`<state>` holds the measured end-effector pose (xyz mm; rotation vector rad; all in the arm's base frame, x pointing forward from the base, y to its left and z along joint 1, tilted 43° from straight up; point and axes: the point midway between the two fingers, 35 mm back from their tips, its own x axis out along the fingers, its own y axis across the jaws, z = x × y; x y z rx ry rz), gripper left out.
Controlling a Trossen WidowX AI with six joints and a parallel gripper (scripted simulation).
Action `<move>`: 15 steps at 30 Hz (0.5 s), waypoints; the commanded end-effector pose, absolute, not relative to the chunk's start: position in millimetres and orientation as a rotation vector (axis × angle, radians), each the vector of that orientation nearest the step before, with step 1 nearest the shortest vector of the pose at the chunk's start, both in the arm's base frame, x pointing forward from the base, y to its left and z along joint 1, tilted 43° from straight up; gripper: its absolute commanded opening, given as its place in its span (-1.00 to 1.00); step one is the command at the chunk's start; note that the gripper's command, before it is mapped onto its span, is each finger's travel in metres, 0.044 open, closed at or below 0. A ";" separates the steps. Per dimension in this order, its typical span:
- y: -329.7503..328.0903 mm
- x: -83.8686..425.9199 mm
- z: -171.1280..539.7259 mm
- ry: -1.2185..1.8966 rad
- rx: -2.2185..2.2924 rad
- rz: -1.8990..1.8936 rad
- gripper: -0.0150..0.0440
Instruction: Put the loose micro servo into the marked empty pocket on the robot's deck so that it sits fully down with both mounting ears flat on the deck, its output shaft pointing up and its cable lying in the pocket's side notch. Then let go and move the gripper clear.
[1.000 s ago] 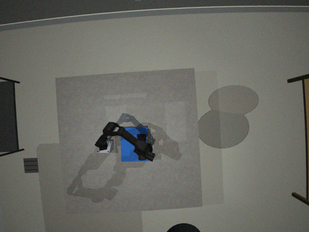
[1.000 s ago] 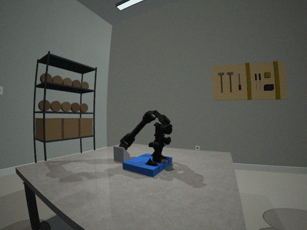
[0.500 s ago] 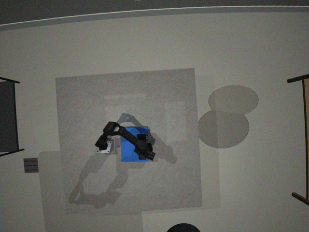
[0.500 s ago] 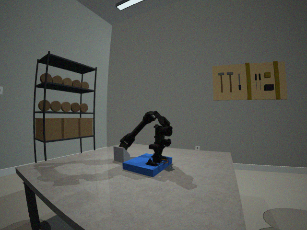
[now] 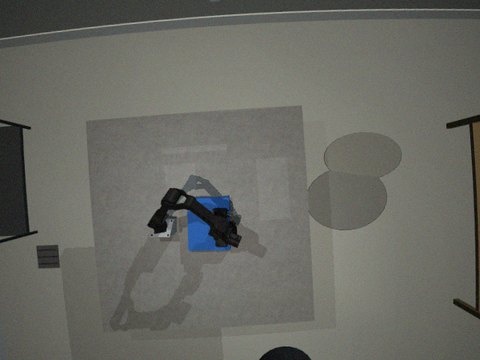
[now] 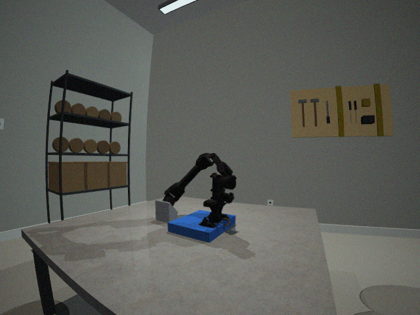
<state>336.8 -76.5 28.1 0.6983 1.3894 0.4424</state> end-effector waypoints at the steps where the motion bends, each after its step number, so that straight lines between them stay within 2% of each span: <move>1: -73.9 337.2 25.4 1.390 0.705 0.443 -0.49; 15: -65.8 339.0 16.7 1.389 0.705 0.443 -0.49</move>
